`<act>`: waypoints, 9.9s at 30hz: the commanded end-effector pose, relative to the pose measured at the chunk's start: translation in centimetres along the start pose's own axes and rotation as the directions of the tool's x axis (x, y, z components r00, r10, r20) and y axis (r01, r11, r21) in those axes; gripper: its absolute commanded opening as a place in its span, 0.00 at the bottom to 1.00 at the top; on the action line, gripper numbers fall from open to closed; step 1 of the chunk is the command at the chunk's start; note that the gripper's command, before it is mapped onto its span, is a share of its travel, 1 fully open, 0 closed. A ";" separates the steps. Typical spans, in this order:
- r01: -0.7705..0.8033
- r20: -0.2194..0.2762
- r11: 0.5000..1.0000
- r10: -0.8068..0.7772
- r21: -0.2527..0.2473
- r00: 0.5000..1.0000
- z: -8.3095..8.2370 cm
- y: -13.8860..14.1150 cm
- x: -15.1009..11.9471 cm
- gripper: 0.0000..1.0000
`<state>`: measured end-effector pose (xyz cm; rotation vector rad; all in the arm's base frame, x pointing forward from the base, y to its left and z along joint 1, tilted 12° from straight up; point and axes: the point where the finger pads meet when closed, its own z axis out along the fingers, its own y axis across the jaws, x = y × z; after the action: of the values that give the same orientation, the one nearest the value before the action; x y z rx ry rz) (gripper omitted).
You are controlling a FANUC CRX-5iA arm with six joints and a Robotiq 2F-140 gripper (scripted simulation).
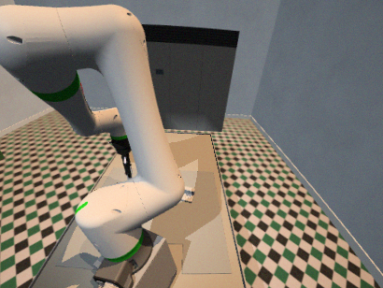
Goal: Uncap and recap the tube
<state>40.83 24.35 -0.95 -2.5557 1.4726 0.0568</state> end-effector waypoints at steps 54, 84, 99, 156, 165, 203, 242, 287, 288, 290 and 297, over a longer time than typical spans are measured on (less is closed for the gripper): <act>0.381 0.011 0.925 -0.381 0.007 0.924 3.9 1.7 -11.7 0.35; 0.363 0.011 0.932 -0.363 0.007 0.932 4.4 1.7 -11.7 0.00; 0.111 0.013 0.994 -0.111 0.004 0.994 4.4 1.7 -11.7 0.00; 0.381 0.011 0.925 -0.381 0.007 0.924 -0.1 0.9 -6.5 0.35; 0.381 0.011 0.925 -0.381 0.007 0.924 0.8 0.9 -6.5 0.35; 0.381 0.011 0.925 -0.381 0.007 0.924 4.4 0.9 -6.5 0.35; -0.029 0.013 1.000 0.029 0.002 0.999 4.4 0.9 -6.5 0.00; 0.314 0.012 0.950 -0.314 0.007 0.949 -0.1 0.3 -2.4 0.35; 0.373 0.010 0.928 -0.373 0.007 0.928 0.0 0.2 -1.5 0.35; 0.381 0.011 0.925 -0.381 0.007 0.924 0.0 0.1 -1.3 0.35; 0.381 0.011 0.925 -0.381 0.007 0.924 0.0 0.1 -1.3 0.35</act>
<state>40.02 25.37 -0.79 -2.7815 0.9596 -0.0194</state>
